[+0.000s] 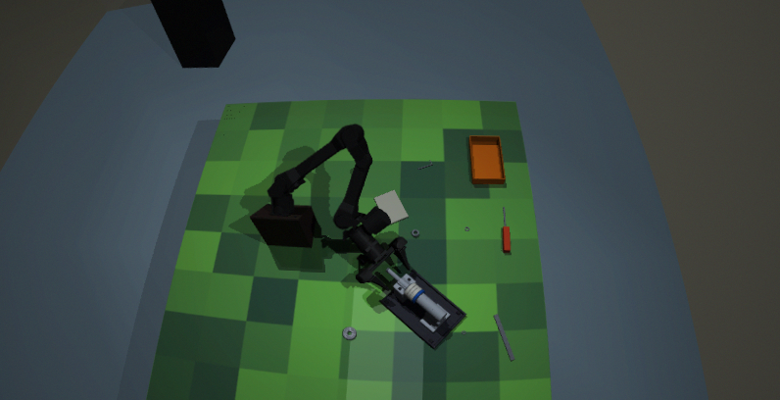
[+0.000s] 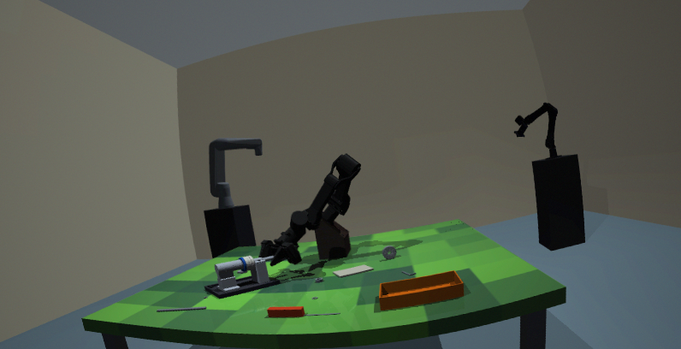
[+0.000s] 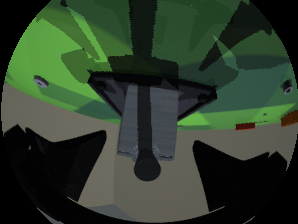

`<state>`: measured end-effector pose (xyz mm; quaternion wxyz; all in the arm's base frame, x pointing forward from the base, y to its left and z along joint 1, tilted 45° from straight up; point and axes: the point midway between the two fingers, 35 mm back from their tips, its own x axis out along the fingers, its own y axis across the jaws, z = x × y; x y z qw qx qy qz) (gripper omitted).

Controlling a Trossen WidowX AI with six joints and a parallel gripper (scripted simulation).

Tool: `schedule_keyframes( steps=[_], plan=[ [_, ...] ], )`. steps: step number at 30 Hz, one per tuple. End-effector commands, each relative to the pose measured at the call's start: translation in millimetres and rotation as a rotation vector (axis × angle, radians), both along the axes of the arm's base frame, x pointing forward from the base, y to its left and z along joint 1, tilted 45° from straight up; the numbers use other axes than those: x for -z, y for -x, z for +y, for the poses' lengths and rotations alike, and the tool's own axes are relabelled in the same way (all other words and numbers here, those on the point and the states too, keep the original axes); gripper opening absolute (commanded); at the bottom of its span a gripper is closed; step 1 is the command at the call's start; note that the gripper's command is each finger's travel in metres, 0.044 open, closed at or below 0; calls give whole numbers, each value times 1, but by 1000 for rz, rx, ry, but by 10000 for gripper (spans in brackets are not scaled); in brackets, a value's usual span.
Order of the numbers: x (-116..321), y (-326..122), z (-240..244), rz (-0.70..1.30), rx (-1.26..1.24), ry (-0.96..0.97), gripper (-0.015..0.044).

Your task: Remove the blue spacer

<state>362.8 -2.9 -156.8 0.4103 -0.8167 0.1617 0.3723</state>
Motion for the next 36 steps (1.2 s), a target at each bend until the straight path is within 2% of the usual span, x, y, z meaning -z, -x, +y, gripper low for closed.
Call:
schedule_keyframes(
  steps=[1, 12, 27, 33, 36],
  plan=[
    [2, 2, 0, 8, 5, -1, 440],
    [5, 4, 0, 8, 5, -1, 440],
    [2, 2, 0, 0, 0, 0, 46],
    [2, 2, 0, 2, 1, 0, 0],
    [2, 3, 1, 7, 5, -1, 0]
  ],
)
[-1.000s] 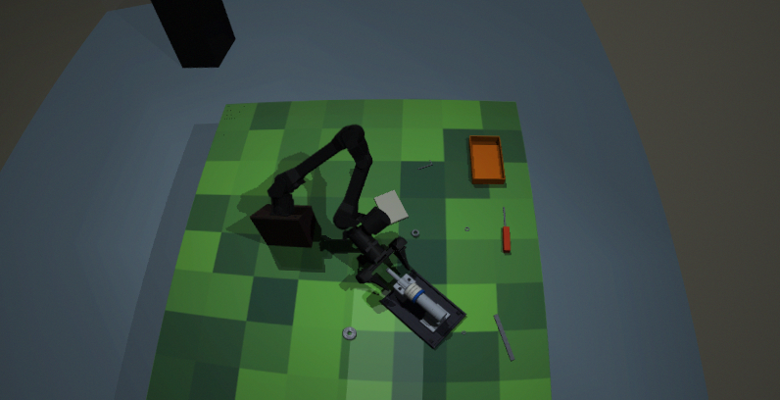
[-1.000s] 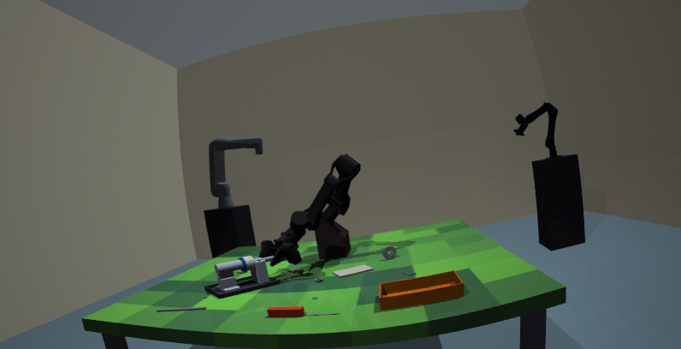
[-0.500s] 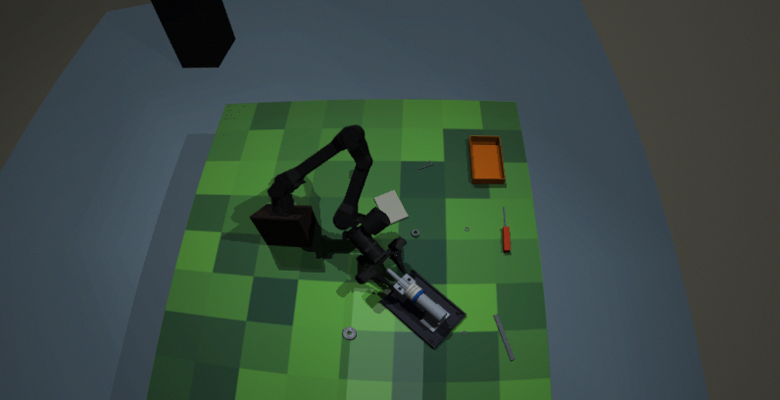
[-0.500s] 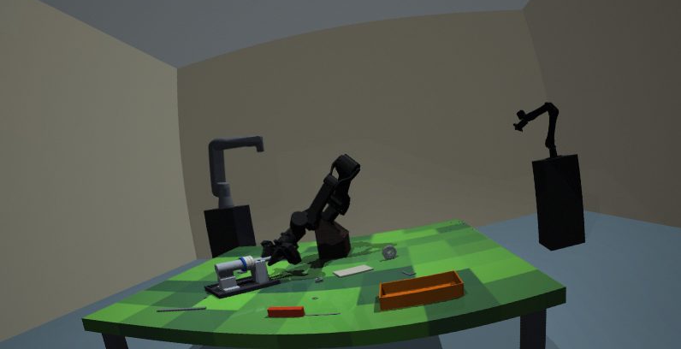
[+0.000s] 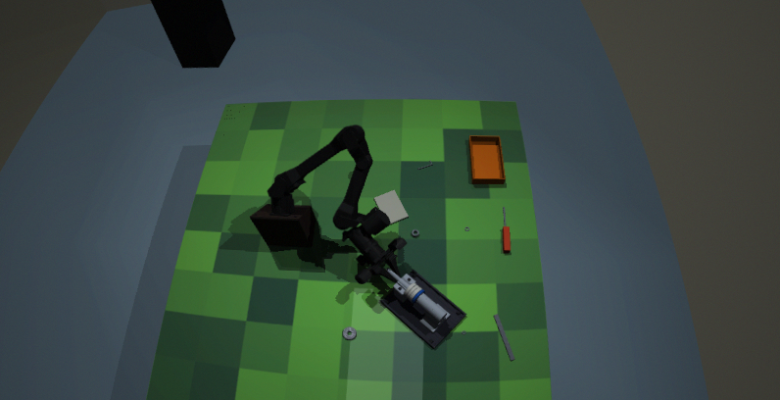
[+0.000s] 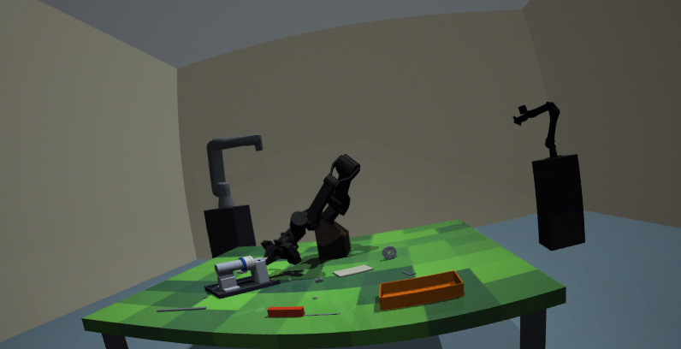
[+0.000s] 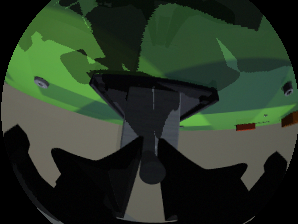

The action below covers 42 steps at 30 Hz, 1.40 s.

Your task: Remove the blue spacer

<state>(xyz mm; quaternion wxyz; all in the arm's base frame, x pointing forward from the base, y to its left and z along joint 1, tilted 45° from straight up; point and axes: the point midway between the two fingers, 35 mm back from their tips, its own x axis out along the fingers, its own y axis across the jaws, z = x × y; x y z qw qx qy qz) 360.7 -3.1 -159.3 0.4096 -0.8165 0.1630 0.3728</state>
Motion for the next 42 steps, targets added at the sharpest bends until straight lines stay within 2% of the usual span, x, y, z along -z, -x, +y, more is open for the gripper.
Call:
schedule_keyframes(
  steps=[1, 42],
  plan=[
    [-1, 1, 1, 6, 4, -3, 0],
    [-7, 13, 6, 7, 4, -3, 0]
  ],
)
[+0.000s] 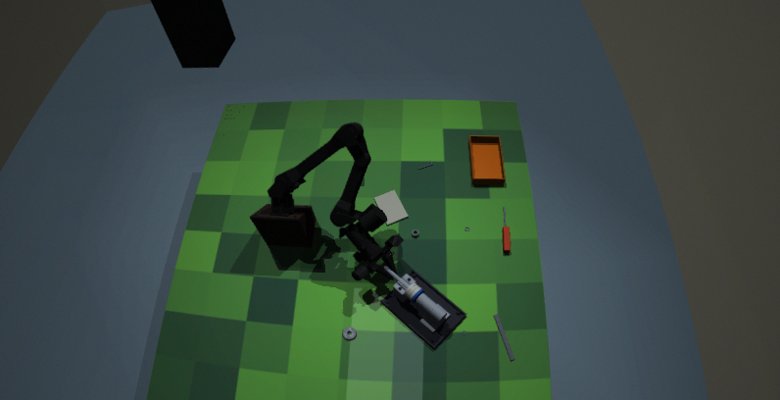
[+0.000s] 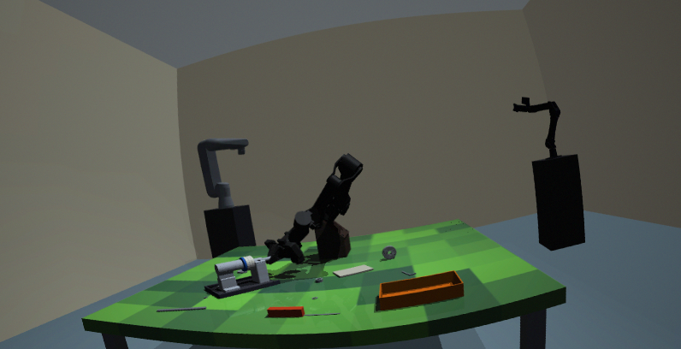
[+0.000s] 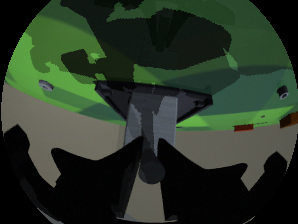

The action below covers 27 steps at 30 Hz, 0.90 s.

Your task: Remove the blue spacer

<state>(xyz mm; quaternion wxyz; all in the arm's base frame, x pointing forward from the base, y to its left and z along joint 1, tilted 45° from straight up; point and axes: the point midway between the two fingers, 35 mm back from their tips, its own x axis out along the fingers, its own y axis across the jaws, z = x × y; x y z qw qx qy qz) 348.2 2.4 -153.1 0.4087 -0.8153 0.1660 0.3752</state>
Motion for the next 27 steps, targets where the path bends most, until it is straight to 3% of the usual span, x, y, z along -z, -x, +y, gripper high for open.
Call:
schedule_keyframes(
  steps=[1, 27],
  plan=[
    [-1, 0, 1, 0, 2, -5, 0],
    [-2, 2, 2, 0, 2, -5, 0]
  ],
)
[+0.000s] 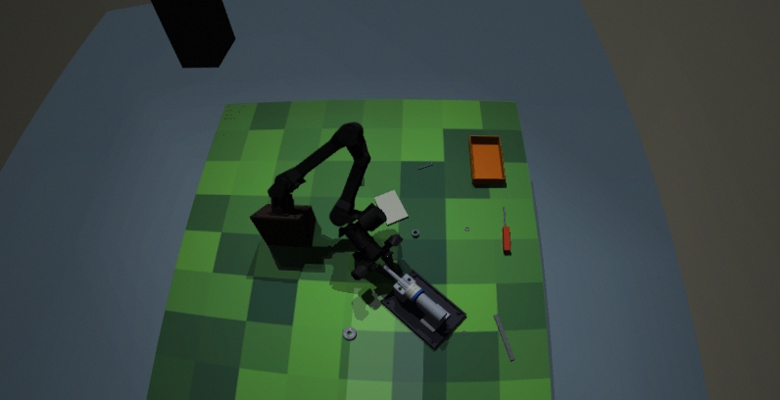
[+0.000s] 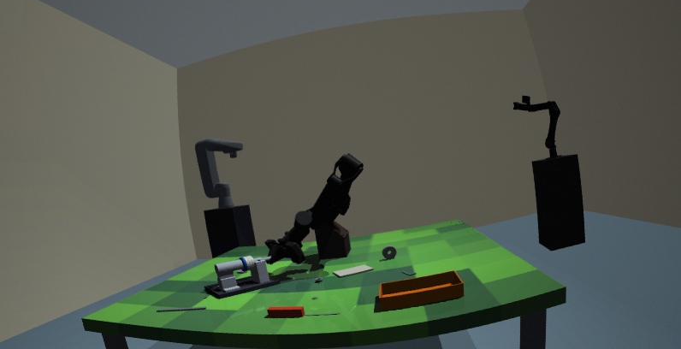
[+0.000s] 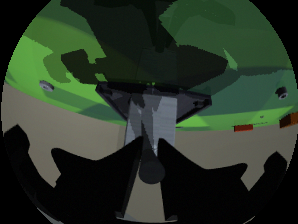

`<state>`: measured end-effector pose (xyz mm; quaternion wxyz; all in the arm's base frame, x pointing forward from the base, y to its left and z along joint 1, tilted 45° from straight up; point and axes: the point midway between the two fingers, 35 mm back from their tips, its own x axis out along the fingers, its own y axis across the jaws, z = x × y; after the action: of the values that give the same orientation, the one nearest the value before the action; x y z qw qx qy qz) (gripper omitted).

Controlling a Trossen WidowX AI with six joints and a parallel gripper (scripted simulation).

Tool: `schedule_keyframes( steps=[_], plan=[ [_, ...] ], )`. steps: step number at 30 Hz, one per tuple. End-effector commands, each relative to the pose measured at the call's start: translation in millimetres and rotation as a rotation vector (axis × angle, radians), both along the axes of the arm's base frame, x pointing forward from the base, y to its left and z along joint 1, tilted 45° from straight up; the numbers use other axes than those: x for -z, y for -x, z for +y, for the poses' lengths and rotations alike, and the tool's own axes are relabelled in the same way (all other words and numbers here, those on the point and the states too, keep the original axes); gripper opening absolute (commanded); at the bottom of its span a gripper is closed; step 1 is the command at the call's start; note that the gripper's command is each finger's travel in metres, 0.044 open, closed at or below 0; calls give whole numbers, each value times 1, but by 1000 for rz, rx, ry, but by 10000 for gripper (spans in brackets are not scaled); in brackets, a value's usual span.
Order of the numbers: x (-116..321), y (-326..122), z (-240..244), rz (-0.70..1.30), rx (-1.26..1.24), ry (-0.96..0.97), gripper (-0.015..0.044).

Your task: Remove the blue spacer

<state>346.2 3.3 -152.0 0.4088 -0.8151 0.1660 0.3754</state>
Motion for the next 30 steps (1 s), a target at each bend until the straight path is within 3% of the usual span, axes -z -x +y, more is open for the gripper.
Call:
schedule_keyframes(
  steps=[1, 30],
  plan=[
    [-1, 0, 1, -1, 1, -5, 0],
    [-2, 2, 2, 0, 1, -5, 0]
  ],
)
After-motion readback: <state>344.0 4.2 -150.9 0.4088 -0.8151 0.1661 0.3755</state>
